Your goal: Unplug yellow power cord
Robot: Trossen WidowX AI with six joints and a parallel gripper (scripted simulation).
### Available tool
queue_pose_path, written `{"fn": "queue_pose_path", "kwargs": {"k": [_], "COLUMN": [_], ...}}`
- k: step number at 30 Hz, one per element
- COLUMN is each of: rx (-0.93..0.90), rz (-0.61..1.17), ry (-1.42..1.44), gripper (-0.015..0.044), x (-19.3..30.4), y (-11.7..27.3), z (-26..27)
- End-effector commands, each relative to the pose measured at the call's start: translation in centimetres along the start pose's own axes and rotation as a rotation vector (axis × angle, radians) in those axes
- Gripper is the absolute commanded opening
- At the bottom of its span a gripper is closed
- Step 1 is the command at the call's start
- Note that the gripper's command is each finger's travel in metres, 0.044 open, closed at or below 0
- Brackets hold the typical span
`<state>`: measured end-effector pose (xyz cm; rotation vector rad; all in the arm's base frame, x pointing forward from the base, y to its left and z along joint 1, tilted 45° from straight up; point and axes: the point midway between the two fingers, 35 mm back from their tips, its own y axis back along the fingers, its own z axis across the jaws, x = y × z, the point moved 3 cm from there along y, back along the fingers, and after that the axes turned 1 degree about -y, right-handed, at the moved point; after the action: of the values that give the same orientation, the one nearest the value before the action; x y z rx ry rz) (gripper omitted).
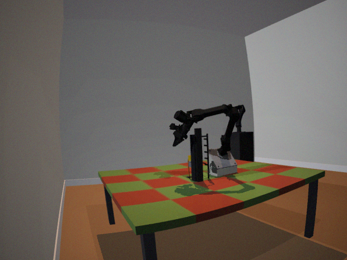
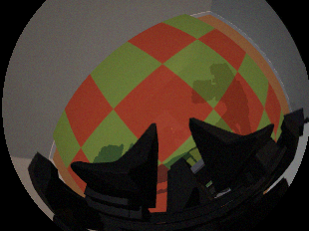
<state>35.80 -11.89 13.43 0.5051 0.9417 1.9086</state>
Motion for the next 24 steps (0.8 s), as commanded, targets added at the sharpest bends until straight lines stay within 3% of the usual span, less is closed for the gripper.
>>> {"fn": "queue_pose_path", "kwargs": {"k": [1, 8, 24], "rx": [0.139, 0.36, 0.367], "rz": [0.174, 0.504, 0.515], "ry": [-0.326, -0.886, -0.905], "gripper": [0.016, 0.016, 0.016], "x": [0.8, 5.2, 5.3], "y": [-1.8, -2.8, -2.9], "z": [-6.0, -13.4, -13.5]}}
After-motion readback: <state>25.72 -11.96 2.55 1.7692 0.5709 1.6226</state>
